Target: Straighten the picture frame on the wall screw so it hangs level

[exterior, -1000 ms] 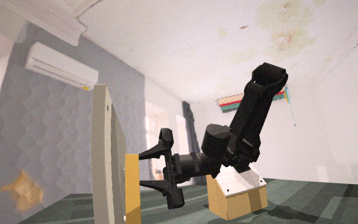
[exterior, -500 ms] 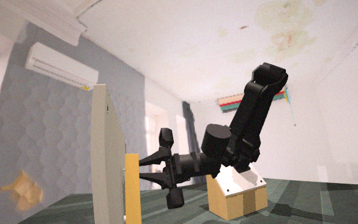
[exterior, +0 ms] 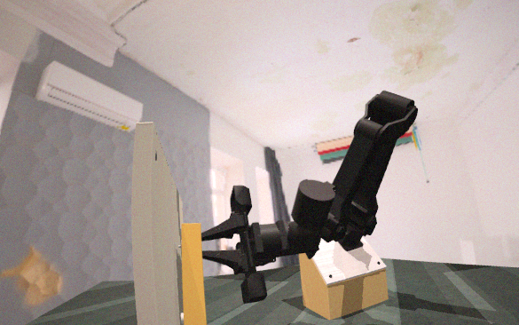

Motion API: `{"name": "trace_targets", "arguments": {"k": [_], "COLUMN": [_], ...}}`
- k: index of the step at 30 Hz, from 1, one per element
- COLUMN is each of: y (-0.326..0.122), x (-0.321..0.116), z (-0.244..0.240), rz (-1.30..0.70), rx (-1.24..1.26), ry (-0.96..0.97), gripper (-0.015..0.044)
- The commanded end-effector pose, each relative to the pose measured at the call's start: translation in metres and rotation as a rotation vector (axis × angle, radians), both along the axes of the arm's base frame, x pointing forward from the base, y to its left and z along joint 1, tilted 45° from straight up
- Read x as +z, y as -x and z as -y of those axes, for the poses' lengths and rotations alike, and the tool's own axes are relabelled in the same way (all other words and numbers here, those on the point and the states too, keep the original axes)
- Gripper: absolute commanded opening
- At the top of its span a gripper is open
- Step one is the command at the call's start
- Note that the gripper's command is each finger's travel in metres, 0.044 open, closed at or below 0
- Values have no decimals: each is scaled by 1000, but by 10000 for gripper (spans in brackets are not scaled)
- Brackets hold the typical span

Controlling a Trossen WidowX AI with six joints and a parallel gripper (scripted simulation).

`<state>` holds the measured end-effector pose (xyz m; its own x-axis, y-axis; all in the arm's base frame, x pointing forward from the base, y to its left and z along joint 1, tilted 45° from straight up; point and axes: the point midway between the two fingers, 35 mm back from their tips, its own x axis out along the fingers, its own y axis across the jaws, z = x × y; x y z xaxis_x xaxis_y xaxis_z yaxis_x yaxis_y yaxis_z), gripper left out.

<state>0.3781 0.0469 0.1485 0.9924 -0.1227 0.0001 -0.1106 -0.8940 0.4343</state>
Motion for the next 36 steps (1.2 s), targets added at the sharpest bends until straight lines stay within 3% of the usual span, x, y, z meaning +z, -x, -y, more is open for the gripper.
{"name": "trace_targets", "arguments": {"k": [1, 36], "y": [0, 1], "x": [0, 5], "z": [0, 10], "rz": [-1, -1], "rx": [8, 8], "ry": [5, 5], "gripper": [0, 0]}}
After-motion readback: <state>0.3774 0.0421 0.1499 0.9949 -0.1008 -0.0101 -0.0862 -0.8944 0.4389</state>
